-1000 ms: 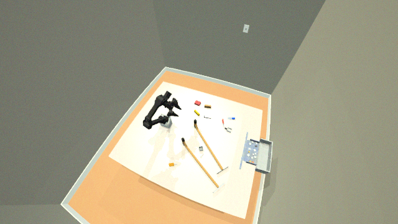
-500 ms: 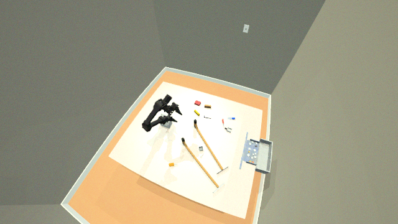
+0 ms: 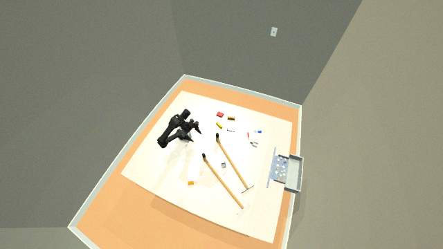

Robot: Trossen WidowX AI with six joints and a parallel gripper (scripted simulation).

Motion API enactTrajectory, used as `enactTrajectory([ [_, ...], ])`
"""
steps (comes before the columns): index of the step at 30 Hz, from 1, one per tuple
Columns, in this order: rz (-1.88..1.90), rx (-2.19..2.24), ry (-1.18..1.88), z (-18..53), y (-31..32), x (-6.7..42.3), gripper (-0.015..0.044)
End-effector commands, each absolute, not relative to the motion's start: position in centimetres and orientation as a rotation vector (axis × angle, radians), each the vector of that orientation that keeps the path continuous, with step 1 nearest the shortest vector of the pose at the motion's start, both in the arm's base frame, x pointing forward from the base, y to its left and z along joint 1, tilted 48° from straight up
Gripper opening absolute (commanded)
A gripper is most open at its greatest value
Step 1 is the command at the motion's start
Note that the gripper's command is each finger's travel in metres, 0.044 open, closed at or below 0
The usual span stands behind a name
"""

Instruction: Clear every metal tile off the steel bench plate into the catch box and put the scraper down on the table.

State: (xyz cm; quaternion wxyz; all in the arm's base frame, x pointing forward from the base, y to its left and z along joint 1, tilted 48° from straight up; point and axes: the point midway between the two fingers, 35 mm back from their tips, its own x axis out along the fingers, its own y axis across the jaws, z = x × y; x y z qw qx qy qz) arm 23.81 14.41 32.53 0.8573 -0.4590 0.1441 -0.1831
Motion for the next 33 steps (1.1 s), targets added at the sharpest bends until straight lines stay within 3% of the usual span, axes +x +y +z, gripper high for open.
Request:
enactTrajectory([
  [1,-0.408,-0.962,0.297,33.0,14.2,24.2,0.044],
  [33,-0.363,-0.994,0.333,31.6,15.0,24.0,0.044],
])
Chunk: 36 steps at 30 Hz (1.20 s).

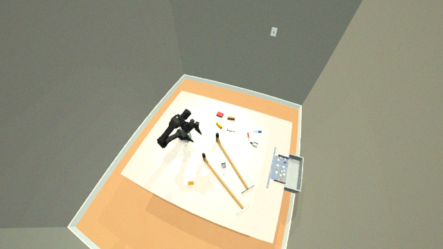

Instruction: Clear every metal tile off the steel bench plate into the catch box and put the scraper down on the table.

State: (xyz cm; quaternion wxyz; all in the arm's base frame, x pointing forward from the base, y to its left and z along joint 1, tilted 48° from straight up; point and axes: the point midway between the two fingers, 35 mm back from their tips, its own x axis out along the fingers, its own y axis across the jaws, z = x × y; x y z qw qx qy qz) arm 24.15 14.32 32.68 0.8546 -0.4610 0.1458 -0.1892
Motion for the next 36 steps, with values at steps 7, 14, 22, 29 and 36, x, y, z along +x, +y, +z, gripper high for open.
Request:
enactTrajectory([
  [7,-0.253,-1.023,0.417,27.7,17.4,22.7,0.044],
  [14,-0.165,-1.049,0.503,24.0,19.2,20.9,0.044],
  [22,-0.089,-1.086,0.605,19.9,20.6,18.3,0.044],
  [29,-0.046,-1.124,0.694,16.6,21.1,15.8,0.044],
  [36,-0.026,-1.166,0.779,13.7,21.0,13.0,0.044],
])
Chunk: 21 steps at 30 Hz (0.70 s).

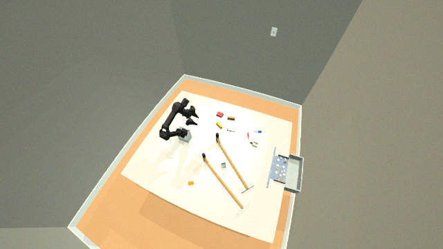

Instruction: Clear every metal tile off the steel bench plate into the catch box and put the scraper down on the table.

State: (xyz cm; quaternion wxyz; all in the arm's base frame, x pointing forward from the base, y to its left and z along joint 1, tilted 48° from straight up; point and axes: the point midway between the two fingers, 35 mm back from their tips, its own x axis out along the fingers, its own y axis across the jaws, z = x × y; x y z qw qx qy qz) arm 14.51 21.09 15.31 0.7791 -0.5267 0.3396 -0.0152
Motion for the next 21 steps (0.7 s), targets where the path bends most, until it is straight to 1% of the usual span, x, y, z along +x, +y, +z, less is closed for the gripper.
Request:
enactTrajectory([
  [1,-0.026,-1.171,0.789,13.4,20.9,12.7,0.044],
  [6,-0.025,-1.176,0.797,13.2,20.9,12.4,0.044],
  [21,-0.135,-1.095,0.909,13.3,19.5,15.8,0.0046],
])
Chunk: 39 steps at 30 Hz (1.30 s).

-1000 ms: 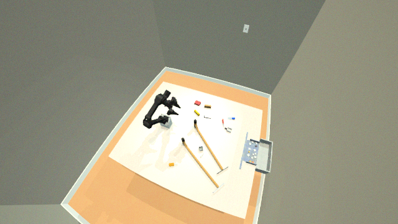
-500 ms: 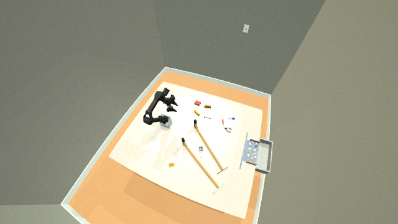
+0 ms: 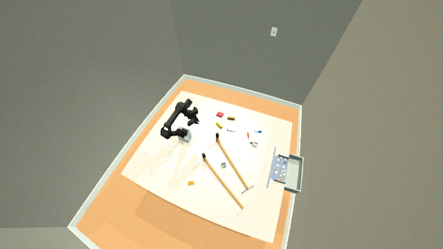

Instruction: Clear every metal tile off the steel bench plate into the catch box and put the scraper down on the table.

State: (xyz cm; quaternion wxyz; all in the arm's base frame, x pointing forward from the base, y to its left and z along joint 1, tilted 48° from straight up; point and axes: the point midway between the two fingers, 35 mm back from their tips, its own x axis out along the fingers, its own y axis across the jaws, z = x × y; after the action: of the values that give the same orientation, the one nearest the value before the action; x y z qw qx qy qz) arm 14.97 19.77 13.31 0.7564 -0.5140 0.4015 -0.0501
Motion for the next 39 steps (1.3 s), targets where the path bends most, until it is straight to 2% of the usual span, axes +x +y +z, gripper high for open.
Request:
enactTrajectory([
  [1,-0.143,-1.088,0.917,13.3,19.4,16.1,0.002],
  [2,-0.151,-1.082,0.925,13.4,19.2,16.3,0.0],
  [39,-0.45,-0.815,1.184,14.0,12.3,24.6,0.0],
])
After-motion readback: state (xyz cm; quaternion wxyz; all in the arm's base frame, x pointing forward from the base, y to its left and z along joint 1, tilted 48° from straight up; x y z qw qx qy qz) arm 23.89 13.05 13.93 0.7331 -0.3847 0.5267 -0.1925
